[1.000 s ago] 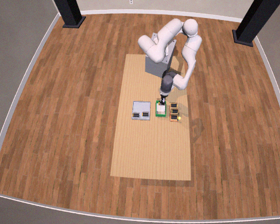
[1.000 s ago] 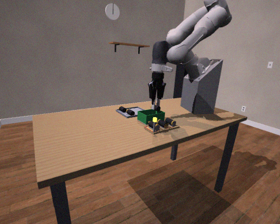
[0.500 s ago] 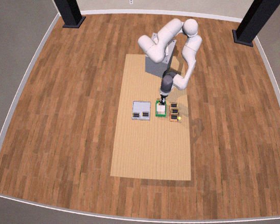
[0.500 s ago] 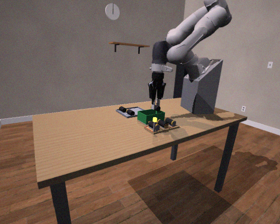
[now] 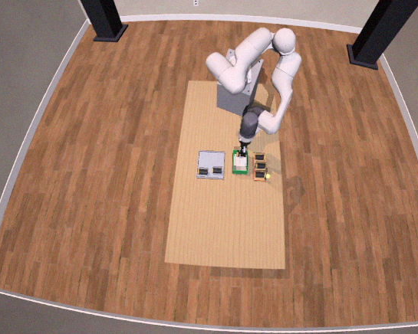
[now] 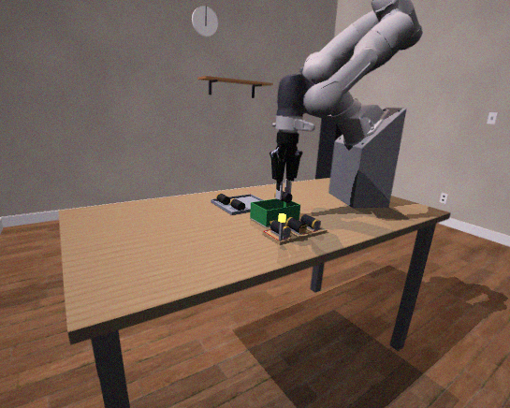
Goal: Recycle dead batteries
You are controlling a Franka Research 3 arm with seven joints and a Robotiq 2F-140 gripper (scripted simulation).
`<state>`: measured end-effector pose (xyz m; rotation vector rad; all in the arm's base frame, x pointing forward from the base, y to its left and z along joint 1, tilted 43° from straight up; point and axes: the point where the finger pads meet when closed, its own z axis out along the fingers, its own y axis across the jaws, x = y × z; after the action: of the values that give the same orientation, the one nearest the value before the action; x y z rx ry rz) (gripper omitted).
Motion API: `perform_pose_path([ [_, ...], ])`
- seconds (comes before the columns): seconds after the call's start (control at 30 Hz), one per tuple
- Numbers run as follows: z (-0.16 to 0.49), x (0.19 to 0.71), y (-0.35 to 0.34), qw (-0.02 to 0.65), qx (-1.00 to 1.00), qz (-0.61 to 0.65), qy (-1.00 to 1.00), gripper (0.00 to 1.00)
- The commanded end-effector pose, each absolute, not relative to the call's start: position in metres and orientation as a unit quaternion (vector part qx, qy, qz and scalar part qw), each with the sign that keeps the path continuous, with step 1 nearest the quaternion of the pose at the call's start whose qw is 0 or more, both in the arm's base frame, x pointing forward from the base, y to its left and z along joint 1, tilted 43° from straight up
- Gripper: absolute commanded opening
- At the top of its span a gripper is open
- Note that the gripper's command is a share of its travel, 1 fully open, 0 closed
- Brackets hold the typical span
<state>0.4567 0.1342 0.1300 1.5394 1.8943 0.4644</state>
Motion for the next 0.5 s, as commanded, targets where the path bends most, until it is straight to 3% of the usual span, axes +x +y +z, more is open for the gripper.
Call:
perform_pose_path([
  [0.0, 0.1308, 0.457, 0.1327, 0.323, 0.585, 0.177, 0.722, 0.16],
  [0.47, 0.1316, 0.4577, 0.1315, 0.323, 0.585, 0.177, 0.722, 0.16],
])
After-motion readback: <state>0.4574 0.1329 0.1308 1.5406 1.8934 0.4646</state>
